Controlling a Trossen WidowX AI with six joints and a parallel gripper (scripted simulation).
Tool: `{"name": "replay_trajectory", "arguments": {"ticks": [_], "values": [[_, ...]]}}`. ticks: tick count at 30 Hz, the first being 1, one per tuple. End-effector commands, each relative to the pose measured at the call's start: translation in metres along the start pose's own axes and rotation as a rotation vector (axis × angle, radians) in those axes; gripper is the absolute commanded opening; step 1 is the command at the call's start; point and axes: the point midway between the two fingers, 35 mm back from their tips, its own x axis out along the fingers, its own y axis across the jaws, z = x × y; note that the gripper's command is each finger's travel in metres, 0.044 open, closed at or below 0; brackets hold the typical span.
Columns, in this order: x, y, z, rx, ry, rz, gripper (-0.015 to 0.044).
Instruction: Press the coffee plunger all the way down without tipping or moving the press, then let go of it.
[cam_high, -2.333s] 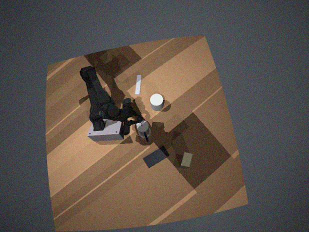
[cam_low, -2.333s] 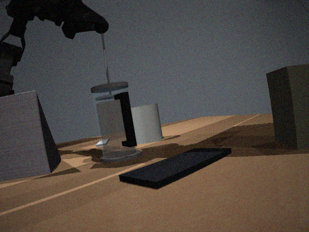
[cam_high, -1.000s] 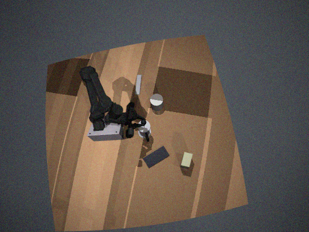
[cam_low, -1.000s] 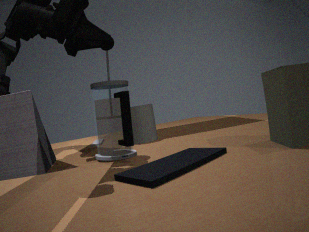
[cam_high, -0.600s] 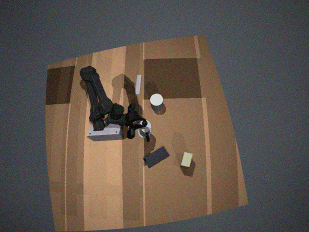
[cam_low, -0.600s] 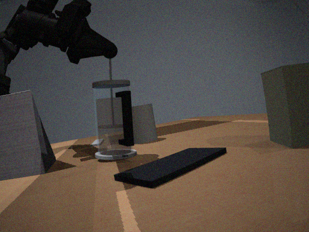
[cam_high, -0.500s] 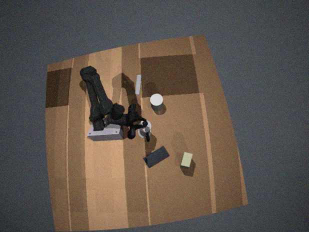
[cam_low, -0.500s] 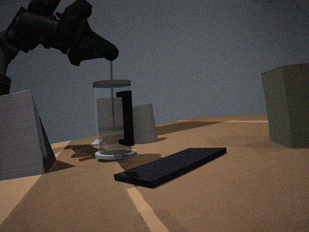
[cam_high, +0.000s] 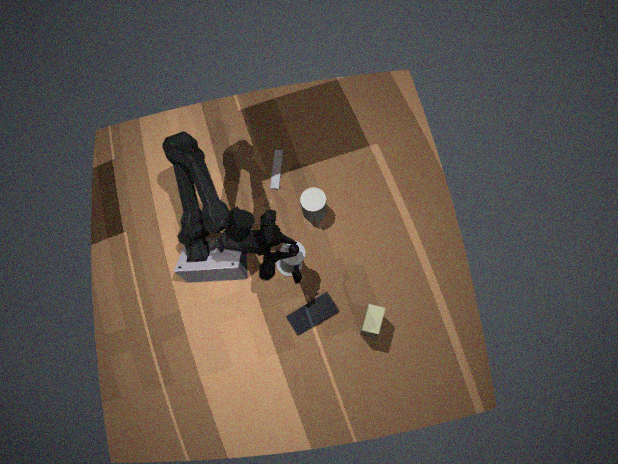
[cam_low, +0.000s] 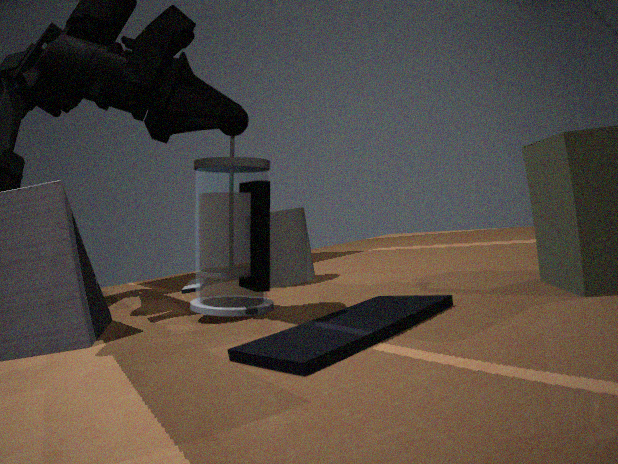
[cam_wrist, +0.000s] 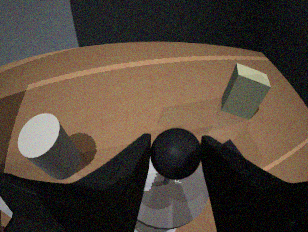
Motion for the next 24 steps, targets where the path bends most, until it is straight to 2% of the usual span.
{"name": "replay_trajectory", "arguments": {"ticks": [1,24], "values": [[0.0050,0.0006,-0.0133,0.038,0.038,0.012,0.0123],[0.0070,-0.0028,-0.0114,0.038,0.038,0.012,0.0123]]}}
